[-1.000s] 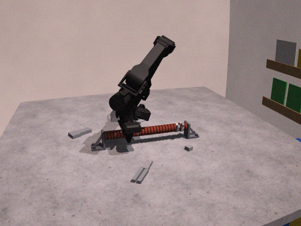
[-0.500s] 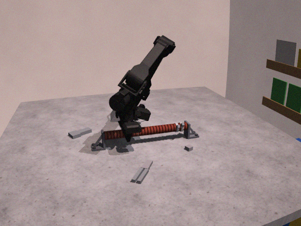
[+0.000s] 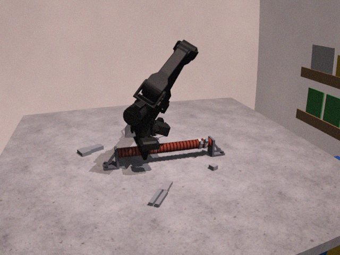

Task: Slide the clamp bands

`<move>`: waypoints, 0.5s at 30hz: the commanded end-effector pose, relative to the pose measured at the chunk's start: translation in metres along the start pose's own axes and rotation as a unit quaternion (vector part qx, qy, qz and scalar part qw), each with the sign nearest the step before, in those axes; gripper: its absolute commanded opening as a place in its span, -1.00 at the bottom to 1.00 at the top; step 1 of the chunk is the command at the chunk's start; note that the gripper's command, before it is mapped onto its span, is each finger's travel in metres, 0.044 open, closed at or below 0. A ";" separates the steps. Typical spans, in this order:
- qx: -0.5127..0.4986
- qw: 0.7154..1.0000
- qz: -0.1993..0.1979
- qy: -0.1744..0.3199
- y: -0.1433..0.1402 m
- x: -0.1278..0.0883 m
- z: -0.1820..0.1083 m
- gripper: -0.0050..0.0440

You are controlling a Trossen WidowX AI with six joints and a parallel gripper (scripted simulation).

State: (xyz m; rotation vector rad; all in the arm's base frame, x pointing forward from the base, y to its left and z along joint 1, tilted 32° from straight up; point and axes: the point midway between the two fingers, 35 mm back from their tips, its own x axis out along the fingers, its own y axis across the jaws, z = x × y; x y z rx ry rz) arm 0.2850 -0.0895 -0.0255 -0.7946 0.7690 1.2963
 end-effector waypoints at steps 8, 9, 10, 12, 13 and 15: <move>0.001 1.000 0.001 -0.003 0.000 0.002 0.001 0.09; 0.001 1.000 0.001 -0.003 0.000 0.002 0.001 0.18; 0.001 1.000 0.001 -0.003 0.000 0.002 0.001 0.28; 0.001 1.000 0.001 -0.003 0.000 0.002 0.001 0.48; 0.001 1.000 0.001 -0.003 0.000 0.002 0.001 0.58; 0.001 1.000 0.001 -0.003 0.000 0.002 0.001 0.77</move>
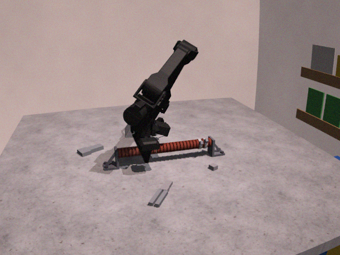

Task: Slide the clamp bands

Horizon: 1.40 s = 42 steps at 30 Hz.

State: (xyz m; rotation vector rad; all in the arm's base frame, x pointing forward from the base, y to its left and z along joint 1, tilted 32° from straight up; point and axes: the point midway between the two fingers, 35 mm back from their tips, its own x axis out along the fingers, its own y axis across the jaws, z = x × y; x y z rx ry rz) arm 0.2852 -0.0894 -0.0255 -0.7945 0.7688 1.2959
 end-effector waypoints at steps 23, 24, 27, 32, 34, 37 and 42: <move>0.001 1.000 0.001 -0.003 0.000 -0.044 0.013 1.00; 0.002 1.000 0.001 -0.004 0.000 -0.043 0.013 1.00; 0.001 1.000 0.001 -0.002 -0.001 -0.029 0.012 1.00; 0.001 1.000 0.001 -0.003 0.000 0.001 0.013 1.00; 0.001 1.000 0.001 -0.003 0.000 0.001 0.013 1.00; 0.001 1.000 0.001 -0.003 0.000 0.001 0.013 1.00; 0.001 1.000 0.001 -0.003 0.000 0.001 0.013 1.00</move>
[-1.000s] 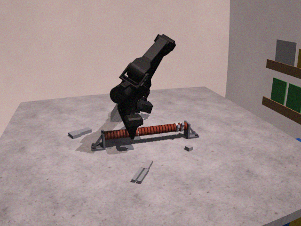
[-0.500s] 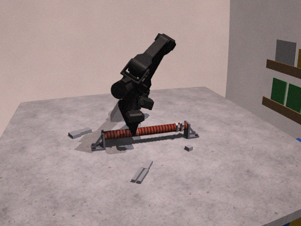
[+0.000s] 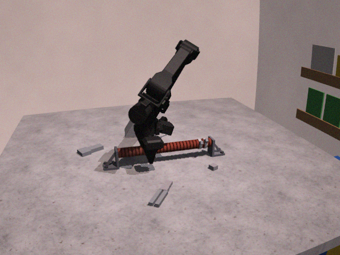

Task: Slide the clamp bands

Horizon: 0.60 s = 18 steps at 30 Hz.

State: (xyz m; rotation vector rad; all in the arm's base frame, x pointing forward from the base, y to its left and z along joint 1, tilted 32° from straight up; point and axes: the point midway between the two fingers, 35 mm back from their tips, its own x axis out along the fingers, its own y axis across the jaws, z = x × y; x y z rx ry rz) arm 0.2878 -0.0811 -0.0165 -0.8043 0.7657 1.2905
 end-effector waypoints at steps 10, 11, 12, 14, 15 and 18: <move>0.004 1.000 0.004 -0.005 0.003 0.005 0.001 0.41; 0.004 1.000 0.004 -0.005 0.003 0.005 0.001 0.31; 0.004 1.000 0.004 -0.005 0.003 0.005 0.001 0.22; 0.004 1.000 0.004 -0.005 0.003 0.005 0.001 0.12; 0.004 1.000 0.004 -0.005 0.003 0.005 0.001 0.12; 0.004 1.000 0.004 -0.005 0.003 0.005 0.001 -0.01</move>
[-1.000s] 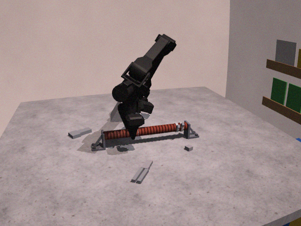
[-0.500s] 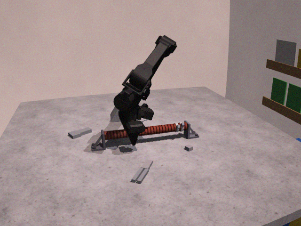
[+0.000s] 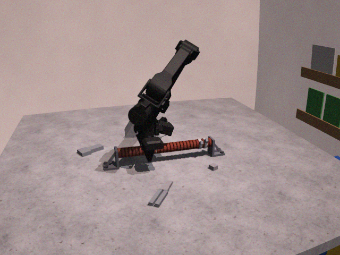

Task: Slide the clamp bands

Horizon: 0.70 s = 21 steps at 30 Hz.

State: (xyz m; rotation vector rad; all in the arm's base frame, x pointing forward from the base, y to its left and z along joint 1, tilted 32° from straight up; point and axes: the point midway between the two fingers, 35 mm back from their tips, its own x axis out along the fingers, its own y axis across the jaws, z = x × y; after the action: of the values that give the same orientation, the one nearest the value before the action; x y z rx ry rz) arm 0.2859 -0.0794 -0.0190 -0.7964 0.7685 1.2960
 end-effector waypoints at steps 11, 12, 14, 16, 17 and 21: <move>0.002 1.000 0.001 -0.003 0.000 0.002 0.001 -0.18; 0.002 1.000 0.001 -0.003 0.000 0.002 0.001 -0.18; 0.002 1.000 0.001 -0.003 0.000 0.002 0.001 -0.18; 0.002 1.000 0.001 -0.003 0.000 0.002 0.001 -0.24; 0.002 1.000 0.001 -0.003 0.000 0.002 0.001 -0.27; 0.002 1.000 0.001 -0.003 0.000 0.002 0.001 -0.37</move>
State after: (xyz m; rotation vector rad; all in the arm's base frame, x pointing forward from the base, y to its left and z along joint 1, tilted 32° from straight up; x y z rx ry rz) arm 0.2858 -0.0793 -0.0191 -0.7959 0.7683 1.2962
